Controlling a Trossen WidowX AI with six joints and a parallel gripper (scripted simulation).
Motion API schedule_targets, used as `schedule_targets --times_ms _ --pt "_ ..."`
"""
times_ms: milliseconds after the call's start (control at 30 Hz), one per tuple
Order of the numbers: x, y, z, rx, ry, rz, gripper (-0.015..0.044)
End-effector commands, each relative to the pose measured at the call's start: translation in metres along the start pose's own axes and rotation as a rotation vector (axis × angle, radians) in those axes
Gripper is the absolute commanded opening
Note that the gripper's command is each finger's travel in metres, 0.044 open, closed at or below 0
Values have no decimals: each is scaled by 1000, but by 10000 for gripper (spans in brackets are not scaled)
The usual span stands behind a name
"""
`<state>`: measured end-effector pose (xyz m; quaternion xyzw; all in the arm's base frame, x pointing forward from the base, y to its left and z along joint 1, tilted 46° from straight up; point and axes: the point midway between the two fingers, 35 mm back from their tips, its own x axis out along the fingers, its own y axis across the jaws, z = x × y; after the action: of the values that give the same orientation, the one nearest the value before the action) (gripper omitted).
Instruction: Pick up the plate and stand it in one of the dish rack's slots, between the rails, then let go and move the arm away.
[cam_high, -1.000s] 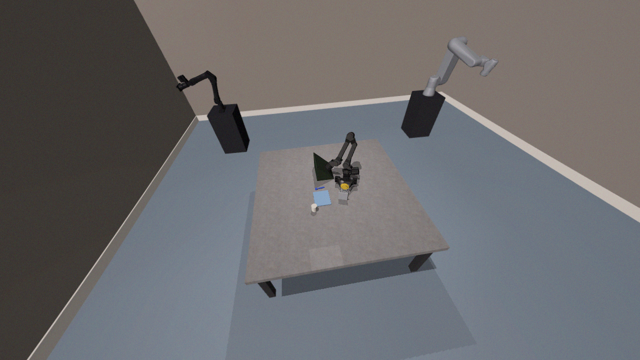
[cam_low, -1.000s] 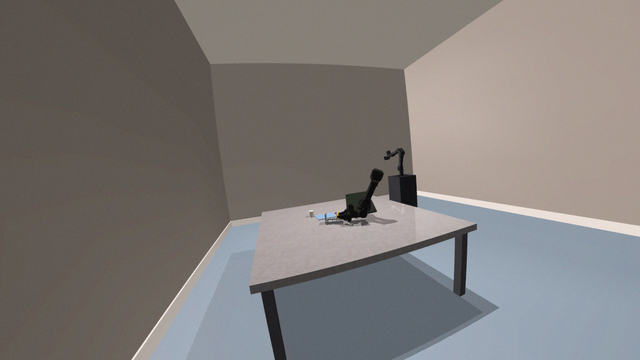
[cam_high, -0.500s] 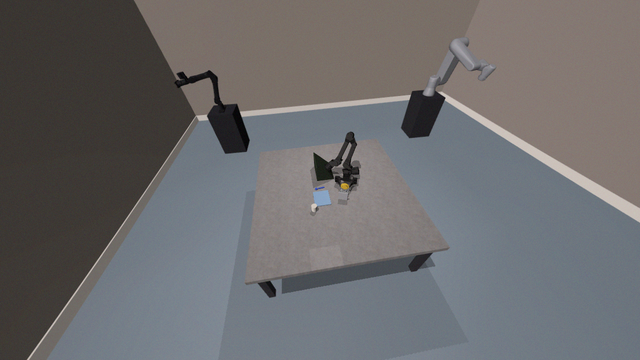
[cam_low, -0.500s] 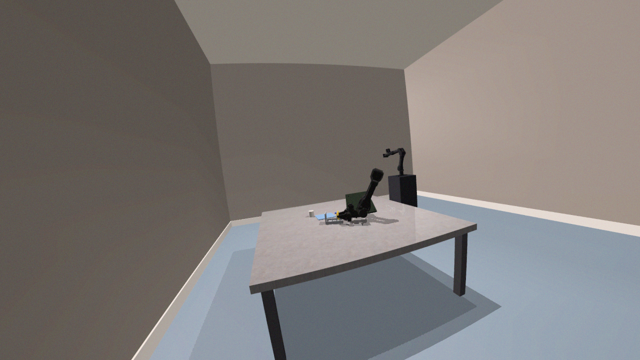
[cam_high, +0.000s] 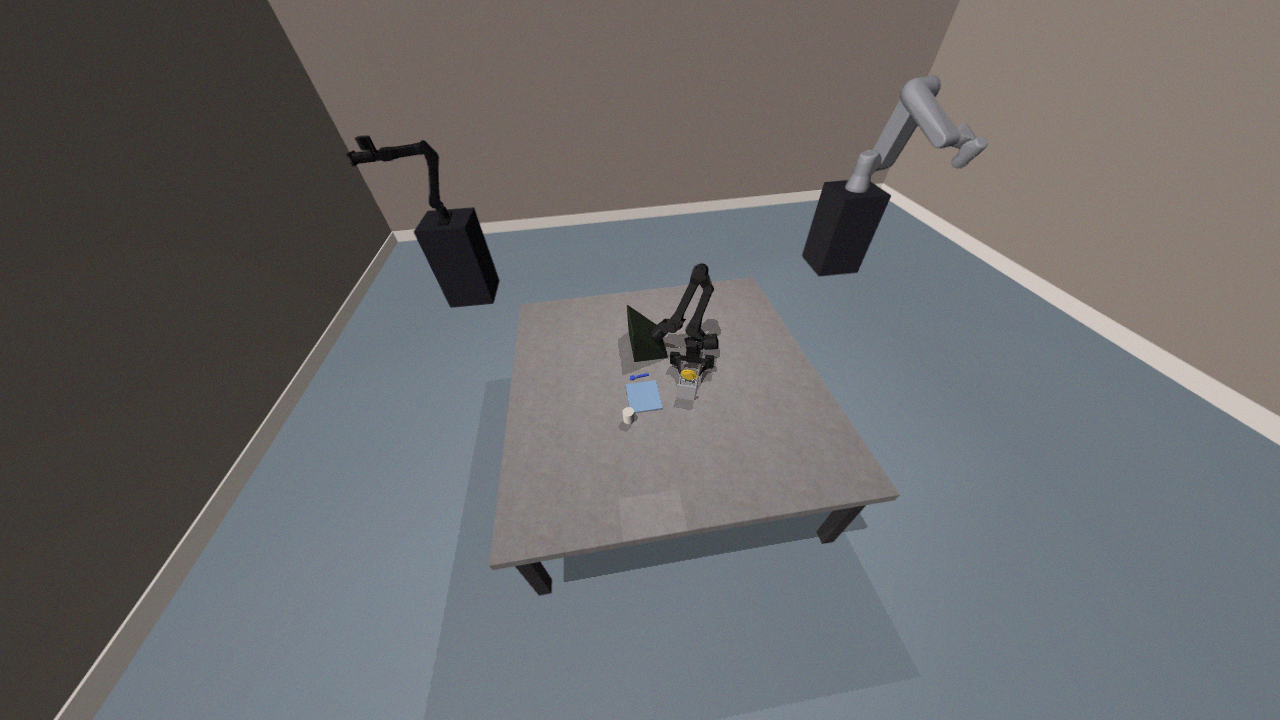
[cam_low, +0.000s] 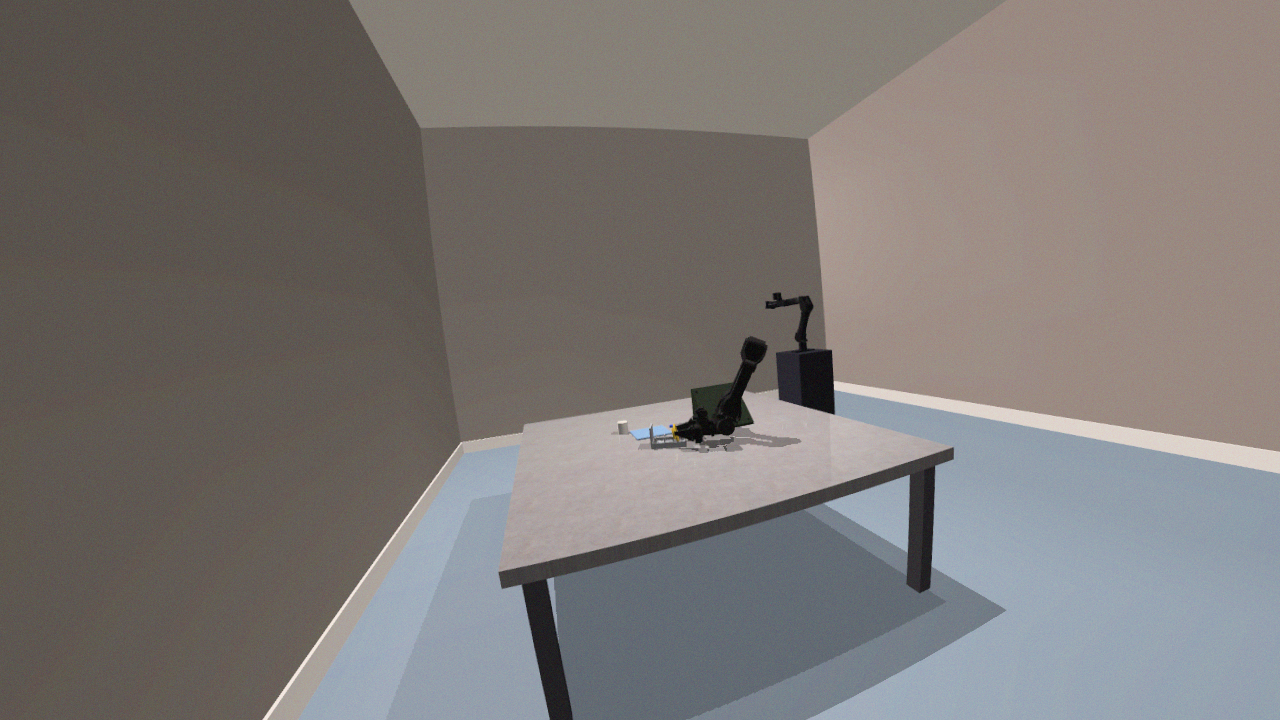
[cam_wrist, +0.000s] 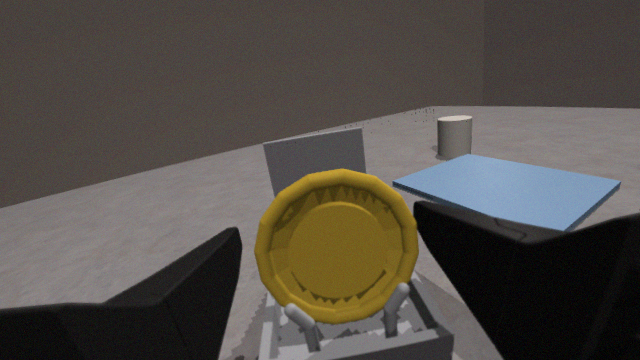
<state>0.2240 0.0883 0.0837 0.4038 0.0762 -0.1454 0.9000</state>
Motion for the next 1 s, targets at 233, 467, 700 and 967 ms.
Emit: schedule_targets --times_ms 233,467,700,967 --pt "8 6 22 -3 11 -22 400" --pt "14 10 76 -16 13 -31 400" --pt "10 8 116 -43 -12 -8 400" --pt "18 2 117 -142 30 -65 400"
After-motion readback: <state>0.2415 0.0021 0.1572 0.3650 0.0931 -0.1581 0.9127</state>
